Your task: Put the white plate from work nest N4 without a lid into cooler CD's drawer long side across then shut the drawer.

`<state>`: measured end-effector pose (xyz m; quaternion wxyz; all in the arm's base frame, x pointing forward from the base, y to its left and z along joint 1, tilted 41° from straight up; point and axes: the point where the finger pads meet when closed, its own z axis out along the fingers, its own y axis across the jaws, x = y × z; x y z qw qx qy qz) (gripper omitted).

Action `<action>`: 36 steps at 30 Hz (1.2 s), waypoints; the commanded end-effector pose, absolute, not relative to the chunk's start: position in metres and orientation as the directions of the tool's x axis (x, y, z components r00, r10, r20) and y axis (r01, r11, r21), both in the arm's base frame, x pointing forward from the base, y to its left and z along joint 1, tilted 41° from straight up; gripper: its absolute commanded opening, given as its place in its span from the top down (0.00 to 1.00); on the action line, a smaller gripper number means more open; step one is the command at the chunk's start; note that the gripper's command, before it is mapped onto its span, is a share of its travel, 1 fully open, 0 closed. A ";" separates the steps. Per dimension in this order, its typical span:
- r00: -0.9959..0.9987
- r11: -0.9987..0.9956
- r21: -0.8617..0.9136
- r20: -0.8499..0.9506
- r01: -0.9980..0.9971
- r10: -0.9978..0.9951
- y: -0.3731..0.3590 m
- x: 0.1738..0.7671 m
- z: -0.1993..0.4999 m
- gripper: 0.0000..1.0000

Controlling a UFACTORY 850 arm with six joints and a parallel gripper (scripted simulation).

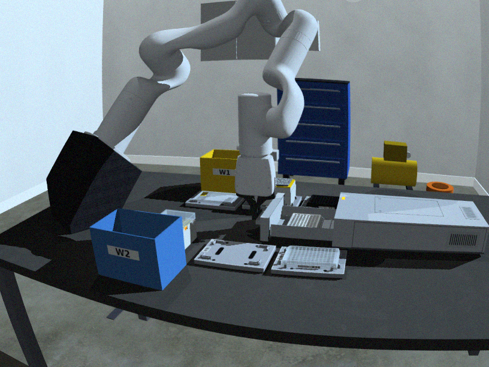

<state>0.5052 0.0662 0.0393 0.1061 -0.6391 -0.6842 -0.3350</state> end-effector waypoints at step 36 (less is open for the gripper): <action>-0.161 -0.042 0.324 0.573 0.945 0.803 0.064 0.554 0.056 1.00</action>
